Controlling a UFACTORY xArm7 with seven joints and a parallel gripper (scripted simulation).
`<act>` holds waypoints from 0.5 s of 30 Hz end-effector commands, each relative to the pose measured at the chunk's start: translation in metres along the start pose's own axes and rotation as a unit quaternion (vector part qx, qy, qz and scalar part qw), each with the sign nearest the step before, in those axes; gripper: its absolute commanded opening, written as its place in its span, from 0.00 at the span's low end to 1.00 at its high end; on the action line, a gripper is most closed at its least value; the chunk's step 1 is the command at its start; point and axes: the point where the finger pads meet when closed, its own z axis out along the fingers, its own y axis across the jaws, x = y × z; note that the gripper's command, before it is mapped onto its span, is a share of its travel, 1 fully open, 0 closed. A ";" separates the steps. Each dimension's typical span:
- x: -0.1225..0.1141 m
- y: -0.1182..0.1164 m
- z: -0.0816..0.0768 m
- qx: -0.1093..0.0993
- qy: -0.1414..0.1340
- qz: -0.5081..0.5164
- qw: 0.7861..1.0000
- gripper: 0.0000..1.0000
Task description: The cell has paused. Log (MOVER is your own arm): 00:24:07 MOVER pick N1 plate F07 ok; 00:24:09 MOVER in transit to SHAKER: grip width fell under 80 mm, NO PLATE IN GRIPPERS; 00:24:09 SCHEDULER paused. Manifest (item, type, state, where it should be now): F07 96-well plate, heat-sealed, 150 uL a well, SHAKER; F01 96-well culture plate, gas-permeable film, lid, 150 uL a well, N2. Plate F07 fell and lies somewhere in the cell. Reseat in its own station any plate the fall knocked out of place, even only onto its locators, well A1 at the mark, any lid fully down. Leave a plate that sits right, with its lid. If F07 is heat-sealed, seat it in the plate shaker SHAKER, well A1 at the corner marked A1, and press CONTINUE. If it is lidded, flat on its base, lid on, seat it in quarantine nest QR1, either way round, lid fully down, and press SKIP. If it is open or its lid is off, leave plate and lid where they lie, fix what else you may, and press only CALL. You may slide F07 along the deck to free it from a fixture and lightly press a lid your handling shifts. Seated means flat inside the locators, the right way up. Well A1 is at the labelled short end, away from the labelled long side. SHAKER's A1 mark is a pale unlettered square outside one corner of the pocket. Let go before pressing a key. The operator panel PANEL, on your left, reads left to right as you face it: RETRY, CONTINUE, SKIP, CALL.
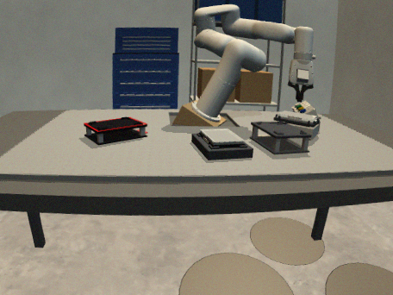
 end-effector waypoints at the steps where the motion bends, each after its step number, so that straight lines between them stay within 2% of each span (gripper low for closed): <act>1: -0.001 -0.001 0.003 0.001 -0.001 0.000 1.000 0.00; 15: -0.001 -0.001 0.011 0.001 -0.001 0.000 1.000 0.00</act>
